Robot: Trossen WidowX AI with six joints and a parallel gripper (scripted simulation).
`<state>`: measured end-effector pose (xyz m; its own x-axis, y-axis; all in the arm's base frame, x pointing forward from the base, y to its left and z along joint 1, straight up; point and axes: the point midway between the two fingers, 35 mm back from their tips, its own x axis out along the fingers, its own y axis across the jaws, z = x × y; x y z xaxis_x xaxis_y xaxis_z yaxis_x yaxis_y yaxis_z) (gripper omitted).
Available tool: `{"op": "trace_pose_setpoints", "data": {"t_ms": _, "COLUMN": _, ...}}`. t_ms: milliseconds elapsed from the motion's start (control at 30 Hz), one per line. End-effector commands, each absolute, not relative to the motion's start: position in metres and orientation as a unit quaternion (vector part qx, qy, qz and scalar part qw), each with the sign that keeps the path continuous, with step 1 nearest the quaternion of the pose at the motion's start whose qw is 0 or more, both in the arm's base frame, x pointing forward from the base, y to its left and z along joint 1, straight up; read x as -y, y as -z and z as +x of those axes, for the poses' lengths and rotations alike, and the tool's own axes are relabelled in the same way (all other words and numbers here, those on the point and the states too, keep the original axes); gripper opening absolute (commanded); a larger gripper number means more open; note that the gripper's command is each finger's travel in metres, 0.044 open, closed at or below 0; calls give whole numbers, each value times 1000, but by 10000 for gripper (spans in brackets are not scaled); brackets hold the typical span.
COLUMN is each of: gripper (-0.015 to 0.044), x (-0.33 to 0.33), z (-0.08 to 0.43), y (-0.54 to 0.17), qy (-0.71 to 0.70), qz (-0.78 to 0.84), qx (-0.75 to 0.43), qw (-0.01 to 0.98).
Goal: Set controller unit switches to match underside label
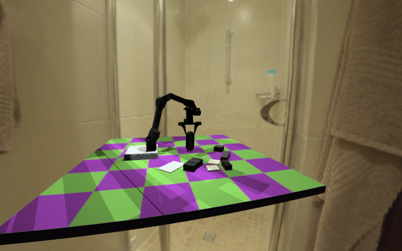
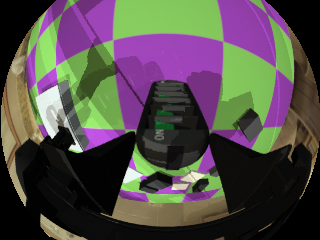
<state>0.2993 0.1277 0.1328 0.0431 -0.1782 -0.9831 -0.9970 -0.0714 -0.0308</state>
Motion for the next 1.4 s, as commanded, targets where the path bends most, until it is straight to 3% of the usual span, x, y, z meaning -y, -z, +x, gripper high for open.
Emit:
{"op": "trace_pose_setpoints", "data": {"t_ms": 0, "gripper": 337, "x": -134, "z": 299, "y": -131, "qy": -467, "qz": -563, "qx": -512, "qw": 450}}
{"op": "trace_pose_setpoints", "data": {"t_ms": 1367, "gripper": 338, "x": -165, "z": 297, "y": -128, "qy": -494, "qz": -539, "qx": -490, "qw": 474}}
